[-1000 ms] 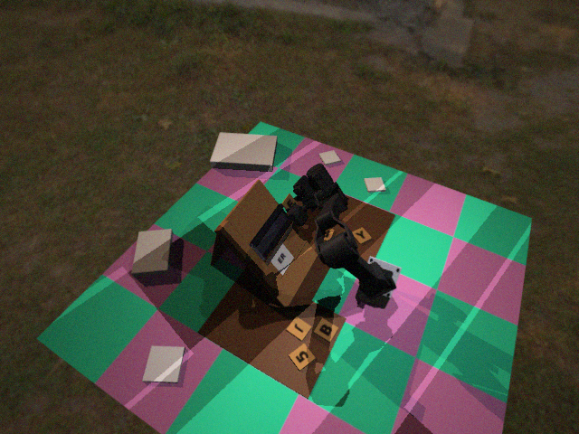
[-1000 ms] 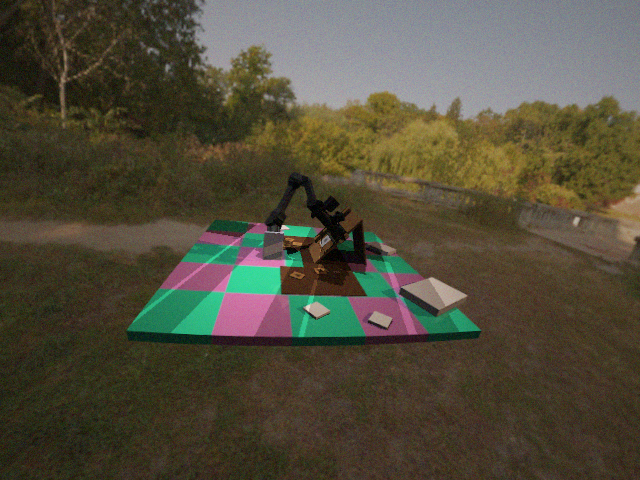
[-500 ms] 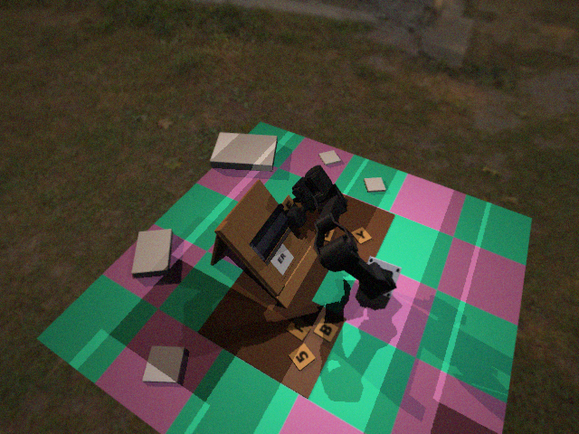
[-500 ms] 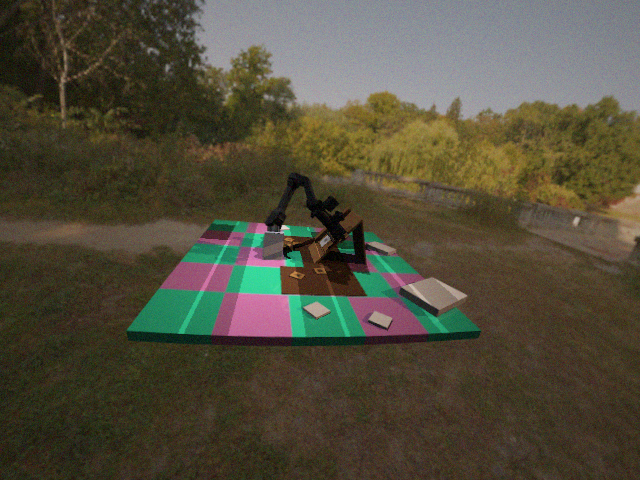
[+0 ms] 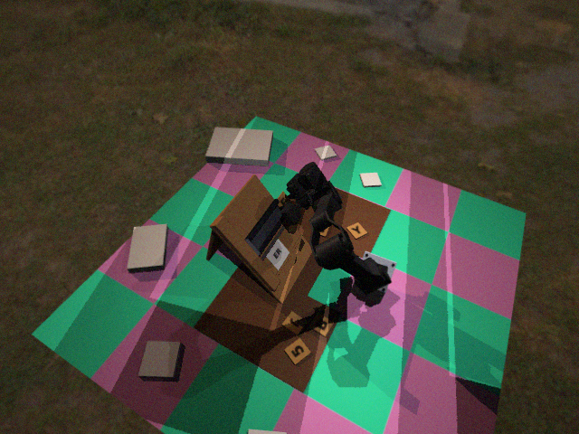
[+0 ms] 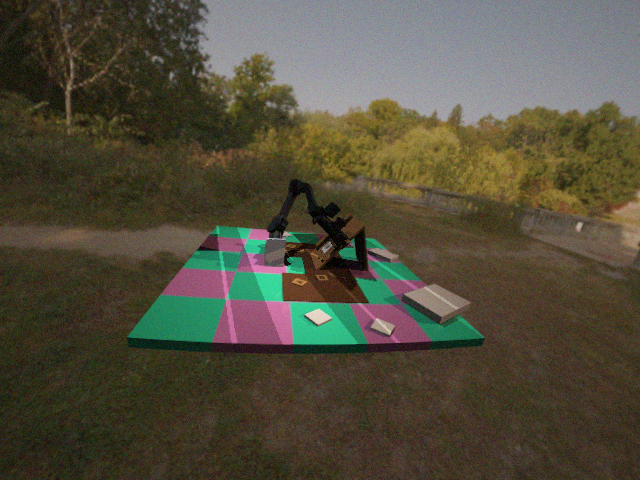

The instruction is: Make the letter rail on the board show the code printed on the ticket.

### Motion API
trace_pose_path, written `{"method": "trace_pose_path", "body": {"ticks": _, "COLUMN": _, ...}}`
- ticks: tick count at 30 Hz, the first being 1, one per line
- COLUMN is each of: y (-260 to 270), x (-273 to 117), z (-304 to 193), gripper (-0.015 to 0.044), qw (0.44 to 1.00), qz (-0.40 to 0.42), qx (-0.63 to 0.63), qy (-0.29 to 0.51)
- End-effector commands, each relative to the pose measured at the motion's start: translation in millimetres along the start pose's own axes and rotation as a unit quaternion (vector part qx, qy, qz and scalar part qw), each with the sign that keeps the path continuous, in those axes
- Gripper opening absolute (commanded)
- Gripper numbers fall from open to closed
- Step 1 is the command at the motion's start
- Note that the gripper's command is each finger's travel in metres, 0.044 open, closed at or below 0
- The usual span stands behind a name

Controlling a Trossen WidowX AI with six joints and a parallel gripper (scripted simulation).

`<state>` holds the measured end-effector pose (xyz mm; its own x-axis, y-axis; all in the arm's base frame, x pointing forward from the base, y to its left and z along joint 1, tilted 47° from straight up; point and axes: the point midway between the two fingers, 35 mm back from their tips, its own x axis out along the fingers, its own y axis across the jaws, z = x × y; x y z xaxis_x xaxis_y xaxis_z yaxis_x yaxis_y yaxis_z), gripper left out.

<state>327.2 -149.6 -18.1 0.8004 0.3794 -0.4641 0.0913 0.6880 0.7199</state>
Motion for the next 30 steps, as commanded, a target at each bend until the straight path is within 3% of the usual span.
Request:
{"method": "trace_pose_path", "body": {"ticks": 1, "y": 1.7, "x": -0.2, "z": -0.5, "gripper": 0.0000, "qw": 1.000, "qz": -0.002, "qx": 0.002, "qy": 0.000}}
{"method": "trace_pose_path", "body": {"ticks": 30, "y": 16.3, "x": 0.0, "z": -0.4, "gripper": 0.0000, "qw": 1.000, "qz": -0.001, "qx": 0.003, "qy": 0.000}}
